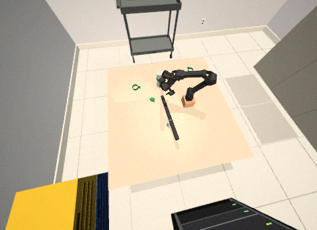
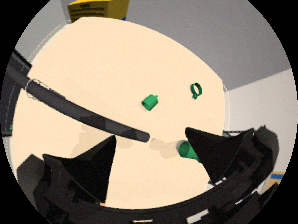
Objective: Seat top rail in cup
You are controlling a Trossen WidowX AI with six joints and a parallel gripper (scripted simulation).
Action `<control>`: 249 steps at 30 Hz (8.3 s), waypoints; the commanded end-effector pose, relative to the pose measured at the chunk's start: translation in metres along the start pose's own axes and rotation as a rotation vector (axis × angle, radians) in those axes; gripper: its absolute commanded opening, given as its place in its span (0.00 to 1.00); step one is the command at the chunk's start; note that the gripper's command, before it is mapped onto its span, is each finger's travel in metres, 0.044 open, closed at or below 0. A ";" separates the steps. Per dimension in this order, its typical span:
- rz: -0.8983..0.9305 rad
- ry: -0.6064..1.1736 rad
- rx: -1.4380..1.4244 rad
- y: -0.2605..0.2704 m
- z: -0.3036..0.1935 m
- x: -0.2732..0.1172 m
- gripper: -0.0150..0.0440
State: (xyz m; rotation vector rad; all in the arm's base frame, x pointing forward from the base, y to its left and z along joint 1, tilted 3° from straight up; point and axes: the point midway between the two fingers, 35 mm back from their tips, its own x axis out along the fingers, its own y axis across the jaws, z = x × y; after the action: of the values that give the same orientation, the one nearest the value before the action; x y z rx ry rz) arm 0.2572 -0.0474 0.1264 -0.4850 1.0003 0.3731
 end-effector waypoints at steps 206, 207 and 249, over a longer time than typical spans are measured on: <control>-0.532 0.338 1.939 0.043 -0.007 0.067 0.25; -0.532 0.338 1.939 0.043 -0.007 0.066 0.25; -0.523 0.364 1.932 0.031 -0.020 0.069 0.25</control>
State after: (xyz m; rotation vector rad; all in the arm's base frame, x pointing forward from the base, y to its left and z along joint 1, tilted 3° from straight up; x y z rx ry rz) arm 0.2616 -0.0271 0.0507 0.9843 1.0882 -1.1773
